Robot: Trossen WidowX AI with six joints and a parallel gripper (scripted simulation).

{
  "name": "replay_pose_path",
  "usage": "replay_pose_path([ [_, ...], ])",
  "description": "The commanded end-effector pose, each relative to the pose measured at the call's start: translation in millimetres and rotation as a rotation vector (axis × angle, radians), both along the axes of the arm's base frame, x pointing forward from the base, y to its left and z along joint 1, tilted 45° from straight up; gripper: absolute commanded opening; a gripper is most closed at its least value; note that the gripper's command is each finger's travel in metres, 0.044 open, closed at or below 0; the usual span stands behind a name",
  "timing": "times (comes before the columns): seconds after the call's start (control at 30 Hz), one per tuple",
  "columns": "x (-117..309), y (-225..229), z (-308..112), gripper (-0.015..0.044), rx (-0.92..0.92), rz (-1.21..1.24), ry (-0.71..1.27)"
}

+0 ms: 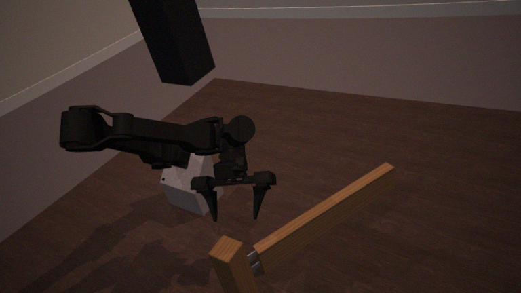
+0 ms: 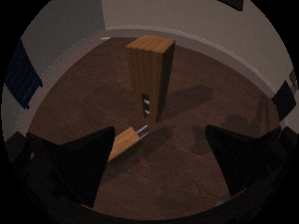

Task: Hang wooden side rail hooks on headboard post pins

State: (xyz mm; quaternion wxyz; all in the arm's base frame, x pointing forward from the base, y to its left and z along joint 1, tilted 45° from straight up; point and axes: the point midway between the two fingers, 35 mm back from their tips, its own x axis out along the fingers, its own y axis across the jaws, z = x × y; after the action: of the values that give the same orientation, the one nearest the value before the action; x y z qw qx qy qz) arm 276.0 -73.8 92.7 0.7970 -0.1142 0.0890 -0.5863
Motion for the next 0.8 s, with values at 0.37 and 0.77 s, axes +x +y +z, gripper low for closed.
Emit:
replay_pose_path([
  [0.37, 1.9, 1.0, 2.0, 0.044, -0.014, -0.006, 0.017],
  [0.77, 54.7, 10.8, -12.2, 0.044, -0.062, 0.117, 0.495],
])
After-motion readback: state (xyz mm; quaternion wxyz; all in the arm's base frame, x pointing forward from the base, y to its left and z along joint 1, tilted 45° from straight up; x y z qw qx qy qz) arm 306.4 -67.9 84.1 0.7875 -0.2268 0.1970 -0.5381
